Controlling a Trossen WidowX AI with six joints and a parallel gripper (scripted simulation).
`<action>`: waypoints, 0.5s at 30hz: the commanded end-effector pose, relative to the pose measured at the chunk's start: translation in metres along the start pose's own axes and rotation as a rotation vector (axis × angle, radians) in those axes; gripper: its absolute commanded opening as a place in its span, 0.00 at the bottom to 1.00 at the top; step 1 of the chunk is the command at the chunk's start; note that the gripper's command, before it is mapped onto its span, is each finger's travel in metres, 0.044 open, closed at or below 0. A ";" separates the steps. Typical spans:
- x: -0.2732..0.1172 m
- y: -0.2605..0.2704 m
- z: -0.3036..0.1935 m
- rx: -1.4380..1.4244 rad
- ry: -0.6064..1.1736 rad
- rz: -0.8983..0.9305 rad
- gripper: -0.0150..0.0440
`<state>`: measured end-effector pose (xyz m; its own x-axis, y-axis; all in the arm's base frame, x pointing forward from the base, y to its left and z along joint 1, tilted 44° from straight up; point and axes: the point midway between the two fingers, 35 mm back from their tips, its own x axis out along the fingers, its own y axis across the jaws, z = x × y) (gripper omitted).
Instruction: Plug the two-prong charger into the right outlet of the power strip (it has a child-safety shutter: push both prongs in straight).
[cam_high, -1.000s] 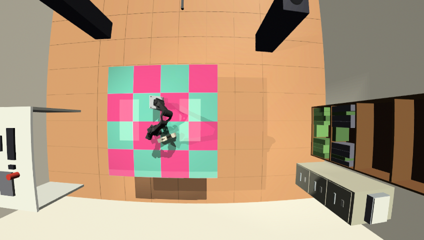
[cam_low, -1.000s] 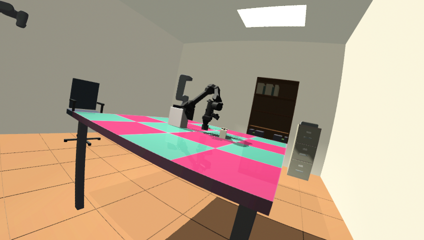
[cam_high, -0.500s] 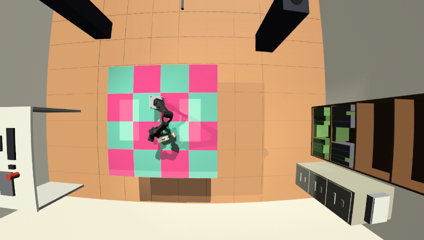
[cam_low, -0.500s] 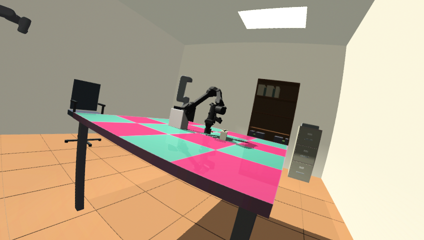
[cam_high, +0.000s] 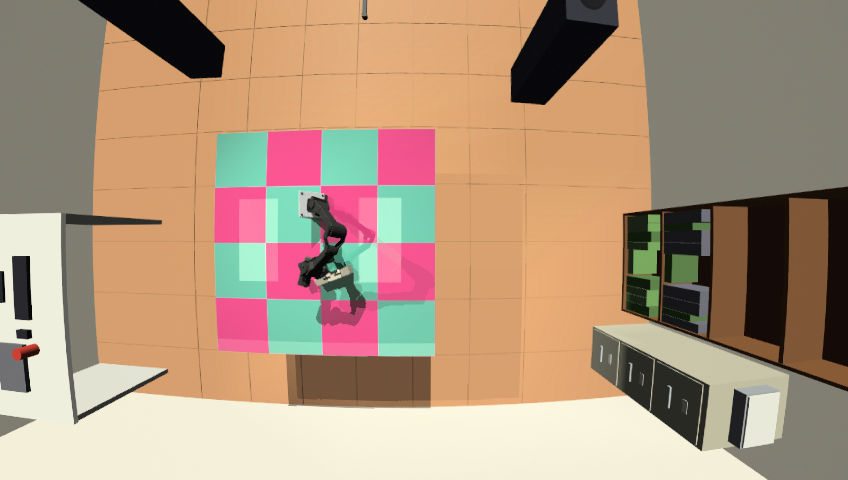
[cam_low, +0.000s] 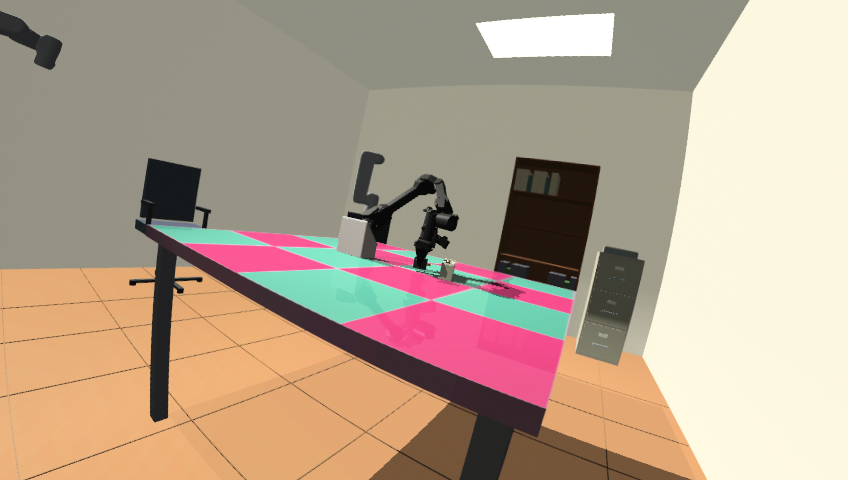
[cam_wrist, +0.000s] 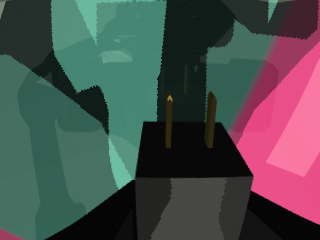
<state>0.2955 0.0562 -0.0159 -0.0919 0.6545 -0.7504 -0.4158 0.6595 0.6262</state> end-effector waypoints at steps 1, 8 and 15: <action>0.001 0.000 0.007 0.008 -0.002 0.007 0.25; 0.001 0.000 0.016 0.011 -0.002 0.007 0.25; 0.001 0.001 0.025 0.013 -0.002 0.008 0.25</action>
<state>0.3124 0.0640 -0.0116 -0.0916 0.6558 -0.7494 -0.4102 0.6609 0.6284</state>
